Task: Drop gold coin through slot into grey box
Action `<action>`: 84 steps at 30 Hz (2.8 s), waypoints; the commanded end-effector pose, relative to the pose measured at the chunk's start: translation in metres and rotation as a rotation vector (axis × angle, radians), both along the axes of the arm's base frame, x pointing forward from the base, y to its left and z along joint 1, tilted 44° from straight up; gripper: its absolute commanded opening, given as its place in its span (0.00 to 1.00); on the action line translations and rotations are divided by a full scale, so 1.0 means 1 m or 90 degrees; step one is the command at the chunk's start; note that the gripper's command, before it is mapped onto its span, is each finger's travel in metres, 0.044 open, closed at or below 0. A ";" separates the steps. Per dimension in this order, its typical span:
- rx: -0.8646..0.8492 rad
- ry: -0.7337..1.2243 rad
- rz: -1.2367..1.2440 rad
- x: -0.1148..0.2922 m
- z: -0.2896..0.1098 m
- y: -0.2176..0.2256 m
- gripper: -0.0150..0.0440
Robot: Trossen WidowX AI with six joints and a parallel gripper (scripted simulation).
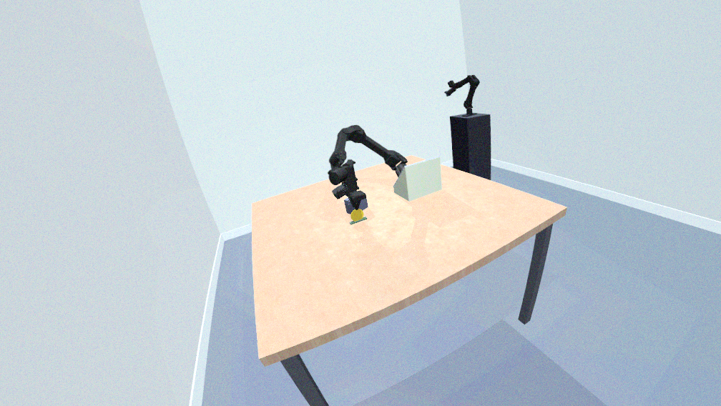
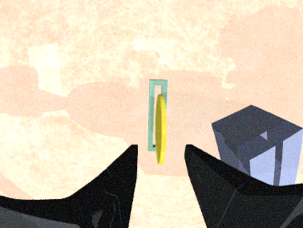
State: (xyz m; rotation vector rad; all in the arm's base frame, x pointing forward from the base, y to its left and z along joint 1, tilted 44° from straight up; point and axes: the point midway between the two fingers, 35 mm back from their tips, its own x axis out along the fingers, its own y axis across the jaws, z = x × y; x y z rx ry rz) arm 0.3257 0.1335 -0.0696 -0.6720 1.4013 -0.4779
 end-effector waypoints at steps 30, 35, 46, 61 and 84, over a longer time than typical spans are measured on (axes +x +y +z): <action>-0.006 0.001 0.005 0.006 -0.038 -0.038 0.53; -0.006 0.001 0.005 0.006 -0.042 -0.042 0.53; -0.006 0.001 0.005 0.006 -0.042 -0.042 0.25; -0.004 0.002 0.005 0.005 -0.024 -0.023 0.25; -0.003 0.002 0.005 -0.003 0.018 0.016 0.25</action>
